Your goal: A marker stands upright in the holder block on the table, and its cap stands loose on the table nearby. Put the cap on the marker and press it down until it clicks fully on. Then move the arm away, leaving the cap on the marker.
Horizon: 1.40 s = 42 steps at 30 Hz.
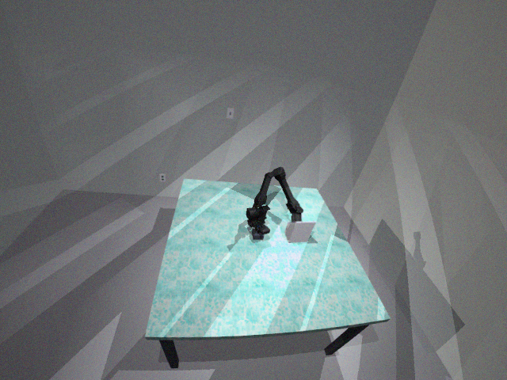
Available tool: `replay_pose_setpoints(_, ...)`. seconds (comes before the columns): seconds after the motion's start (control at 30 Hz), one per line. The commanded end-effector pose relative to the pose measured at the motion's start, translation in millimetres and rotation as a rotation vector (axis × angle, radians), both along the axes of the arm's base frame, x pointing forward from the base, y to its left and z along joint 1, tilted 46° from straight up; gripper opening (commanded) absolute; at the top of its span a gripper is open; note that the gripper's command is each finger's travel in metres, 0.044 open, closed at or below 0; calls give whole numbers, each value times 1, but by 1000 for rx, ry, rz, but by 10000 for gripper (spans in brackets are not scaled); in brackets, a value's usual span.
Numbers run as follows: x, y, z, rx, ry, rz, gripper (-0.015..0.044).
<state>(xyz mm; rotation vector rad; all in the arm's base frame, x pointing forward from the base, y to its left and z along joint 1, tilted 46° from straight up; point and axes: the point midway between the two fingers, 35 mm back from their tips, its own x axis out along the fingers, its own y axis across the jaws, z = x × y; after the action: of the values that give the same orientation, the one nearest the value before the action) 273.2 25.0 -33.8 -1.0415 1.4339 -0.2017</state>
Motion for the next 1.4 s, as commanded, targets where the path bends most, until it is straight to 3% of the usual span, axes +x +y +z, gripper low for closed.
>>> replay_pose_setpoints(0.0,-1,-7,-5,-11,11,2,0)
replay_pose_setpoints(1.37,1,-10,-11,-12,11,2,0)
